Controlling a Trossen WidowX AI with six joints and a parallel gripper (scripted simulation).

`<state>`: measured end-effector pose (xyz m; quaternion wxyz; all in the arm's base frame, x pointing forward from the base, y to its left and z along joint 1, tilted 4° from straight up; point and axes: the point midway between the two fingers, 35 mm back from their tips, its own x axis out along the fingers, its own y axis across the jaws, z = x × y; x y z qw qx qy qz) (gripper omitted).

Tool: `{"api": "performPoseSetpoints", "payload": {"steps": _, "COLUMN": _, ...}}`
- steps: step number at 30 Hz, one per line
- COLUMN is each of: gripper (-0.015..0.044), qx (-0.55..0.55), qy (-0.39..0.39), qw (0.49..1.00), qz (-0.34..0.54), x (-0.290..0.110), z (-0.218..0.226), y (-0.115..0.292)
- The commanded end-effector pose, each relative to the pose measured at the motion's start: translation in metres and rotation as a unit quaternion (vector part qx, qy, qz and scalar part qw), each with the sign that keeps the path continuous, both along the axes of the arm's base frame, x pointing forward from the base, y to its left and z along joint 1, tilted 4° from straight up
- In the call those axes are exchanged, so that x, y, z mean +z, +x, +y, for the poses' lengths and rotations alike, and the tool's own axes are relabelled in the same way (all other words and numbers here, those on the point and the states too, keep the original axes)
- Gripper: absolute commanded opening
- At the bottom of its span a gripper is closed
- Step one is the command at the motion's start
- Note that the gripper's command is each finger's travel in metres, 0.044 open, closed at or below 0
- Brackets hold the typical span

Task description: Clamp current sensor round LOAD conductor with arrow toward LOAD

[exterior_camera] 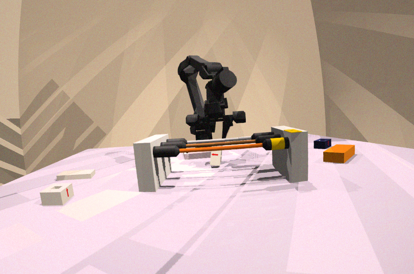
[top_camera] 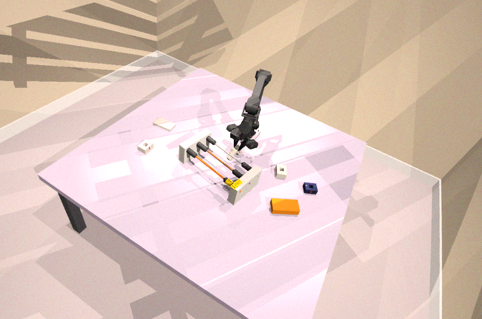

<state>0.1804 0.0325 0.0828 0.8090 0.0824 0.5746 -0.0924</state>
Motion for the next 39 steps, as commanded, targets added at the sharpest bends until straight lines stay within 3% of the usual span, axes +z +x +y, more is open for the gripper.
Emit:
{"api": "performPoseSetpoints", "payload": {"steps": 1, "gripper": 0.0000, "qx": -0.003, "qy": -0.002, "qw": 1.000, "qz": -0.003, "x": -0.001, "z": -0.001, "y": -0.004}}
{"api": "performPoseSetpoints", "payload": {"steps": 6, "gripper": 0.0000, "qx": -0.003, "qy": -0.002, "qw": 1.000, "qz": -0.003, "x": -0.005, "z": -0.001, "y": -0.004}}
{"api": "performPoseSetpoints", "payload": {"steps": 17, "gripper": 0.0283, "qx": 0.000, "qy": 0.000, "qw": 1.000, "qz": 0.000, "x": -0.002, "z": 0.000, "y": -0.003}}
{"api": "performPoseSetpoints", "payload": {"steps": 22, "gripper": 0.0283, "qx": 0.000, "qy": 0.000, "qw": 1.000, "qz": 0.000, "x": 0.000, "z": 0.000, "y": -0.004}}
{"api": "performPoseSetpoints", "payload": {"steps": 27, "gripper": 0.0283, "qx": -0.003, "qy": -0.001, "qw": 1.000, "qz": -0.002, "x": 0.048, "z": 0.003, "y": -0.022}}
{"api": "performPoseSetpoints", "payload": {"steps": 30, "gripper": 0.0283, "qx": -0.003, "qy": -0.001, "qw": 1.000, "qz": -0.002, "x": 0.050, "z": 0.003, "y": -0.023}}
{"api": "performPoseSetpoints", "payload": {"steps": 31, "gripper": 0.0309, "qx": 0.003, "qy": -0.004, "qw": 1.000, "qz": -0.001, "x": 0.050, "z": 0.003, "y": -0.023}}
{"api": "performPoseSetpoints", "payload": {"steps": 39, "gripper": 0.0320, "qx": 0.291, "qy": -0.081, "qw": 0.951, "qz": 0.063, "x": 0.053, "z": -0.001, "y": -0.015}}
